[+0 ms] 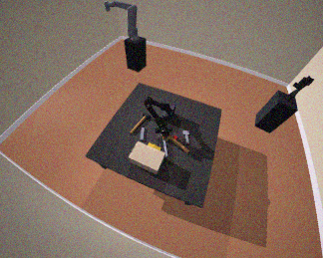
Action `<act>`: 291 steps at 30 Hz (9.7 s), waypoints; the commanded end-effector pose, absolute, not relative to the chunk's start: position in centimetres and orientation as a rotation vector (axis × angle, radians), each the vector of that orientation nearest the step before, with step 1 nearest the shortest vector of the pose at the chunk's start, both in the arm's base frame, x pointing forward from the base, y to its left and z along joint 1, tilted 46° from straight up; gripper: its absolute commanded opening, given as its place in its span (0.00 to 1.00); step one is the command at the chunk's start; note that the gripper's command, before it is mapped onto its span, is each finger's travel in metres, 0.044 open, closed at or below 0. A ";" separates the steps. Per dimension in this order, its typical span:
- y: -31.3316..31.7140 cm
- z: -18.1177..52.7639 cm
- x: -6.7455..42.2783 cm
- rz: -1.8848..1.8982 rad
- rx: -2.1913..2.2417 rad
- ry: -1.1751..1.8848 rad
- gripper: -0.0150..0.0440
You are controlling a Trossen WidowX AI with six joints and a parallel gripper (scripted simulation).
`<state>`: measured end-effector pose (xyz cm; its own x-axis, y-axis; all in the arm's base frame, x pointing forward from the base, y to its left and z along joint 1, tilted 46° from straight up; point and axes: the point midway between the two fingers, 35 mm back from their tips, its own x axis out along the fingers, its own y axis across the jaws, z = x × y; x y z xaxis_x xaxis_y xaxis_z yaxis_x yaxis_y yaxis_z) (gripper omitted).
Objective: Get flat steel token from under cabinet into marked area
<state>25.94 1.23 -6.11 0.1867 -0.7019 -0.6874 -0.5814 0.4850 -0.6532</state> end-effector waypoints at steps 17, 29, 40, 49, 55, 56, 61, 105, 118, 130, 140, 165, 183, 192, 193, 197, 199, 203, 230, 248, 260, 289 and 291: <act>3.0 -7.9 25.4 -0.107 -1.181 1.487 0.25; 3.8 -8.9 25.0 -0.107 -1.180 1.487 0.25; 4.6 -9.7 24.7 -0.106 -1.180 1.486 0.25; 5.3 -10.4 24.4 -0.106 -1.179 1.486 0.25; 5.7 -10.9 24.3 -0.105 -1.179 1.486 0.25; 5.8 -11.0 24.2 -0.105 -1.179 1.486 0.25; 6.1 -11.3 24.1 -0.105 -1.178 1.486 0.25; 8.7 -14.1 23.3 -0.103 -1.176 1.485 0.25; 9.3 -14.7 23.1 -0.103 -1.175 1.485 0.25; 10.0 -15.5 22.9 -0.102 -1.175 1.485 0.25; 10.4 -15.8 22.8 -0.102 -1.174 1.485 0.25; 11.9 -17.3 22.4 -0.101 -1.173 1.485 0.25; 12.4 -17.8 22.3 -0.144 -1.124 1.472 0.25; 12.4 -17.8 22.3 -0.195 -1.067 1.456 0.25; 12.3 -17.8 22.3 -0.201 -1.060 1.454 0.25; 12.3 -17.8 22.3 -0.222 -1.035 1.447 0.25; 12.3 -17.8 22.3 -0.233 -1.022 1.443 0.25; 12.3 -17.8 22.3 -0.255 -0.997 1.435 0.25; 12.3 -17.8 22.3 -0.399 -0.823 1.376 0.25; 12.3 -17.8 22.3 -0.490 -0.707 1.332 0.25; 12.3 -17.8 22.3 -0.550 -0.629 1.300 0.25; 12.3 -17.8 22.3 -0.606 -0.553 1.268 0.68; 12.3 -17.8 22.3 -0.606 -0.553 1.268 0.71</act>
